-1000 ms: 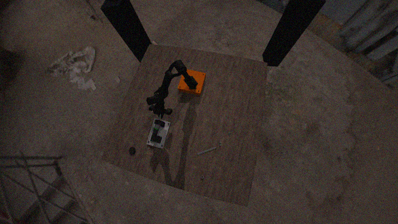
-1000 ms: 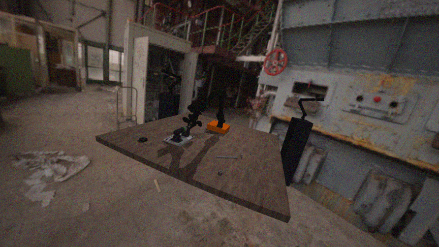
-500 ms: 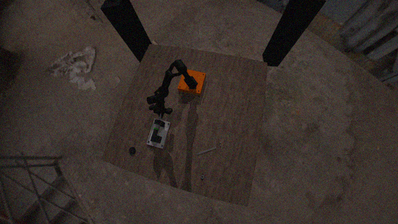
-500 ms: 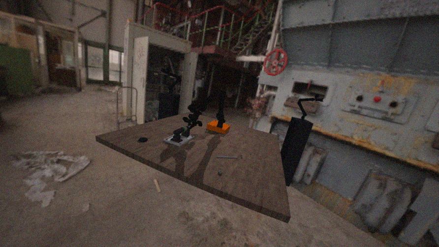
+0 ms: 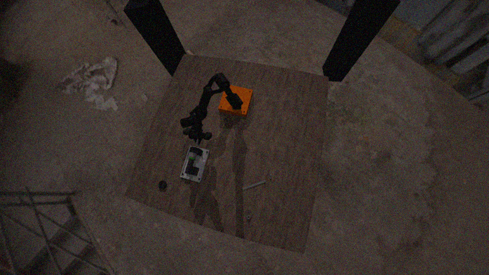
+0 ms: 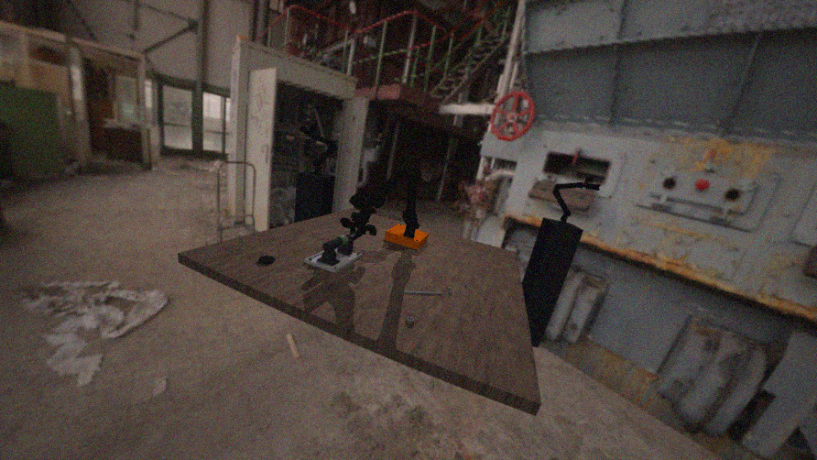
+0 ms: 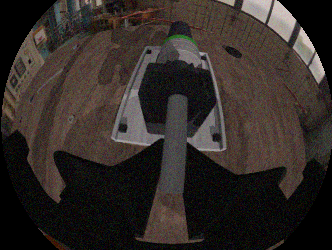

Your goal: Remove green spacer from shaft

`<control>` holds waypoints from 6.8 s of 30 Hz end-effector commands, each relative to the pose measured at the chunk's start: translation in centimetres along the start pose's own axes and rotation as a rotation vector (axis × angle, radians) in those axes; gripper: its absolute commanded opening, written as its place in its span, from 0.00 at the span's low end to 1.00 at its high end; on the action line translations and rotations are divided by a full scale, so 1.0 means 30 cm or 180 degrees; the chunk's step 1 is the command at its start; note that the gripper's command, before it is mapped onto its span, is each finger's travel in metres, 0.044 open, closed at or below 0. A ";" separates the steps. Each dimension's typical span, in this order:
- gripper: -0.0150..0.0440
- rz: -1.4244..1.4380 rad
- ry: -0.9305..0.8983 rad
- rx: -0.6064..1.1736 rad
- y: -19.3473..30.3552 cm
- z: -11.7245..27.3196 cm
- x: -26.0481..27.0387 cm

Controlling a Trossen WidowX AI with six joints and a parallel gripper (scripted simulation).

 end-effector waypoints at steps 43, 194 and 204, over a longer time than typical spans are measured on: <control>0.25 0.0011 0.0005 0.0002 0.014 0.015 -0.001; 0.25 0.0011 0.0006 0.0007 0.058 0.058 -0.008; 0.25 0.0011 0.0006 0.0007 0.061 0.061 -0.008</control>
Point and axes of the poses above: the point midway between the two fingers, 35 mm back from their tips, its own z axis back along the fingers, its own x axis across the jaws, y = z × x, the point moved 7 cm from there along z, back along the fingers, and after that the axes turned 8 degrees about -z, right-handed, at the moved point
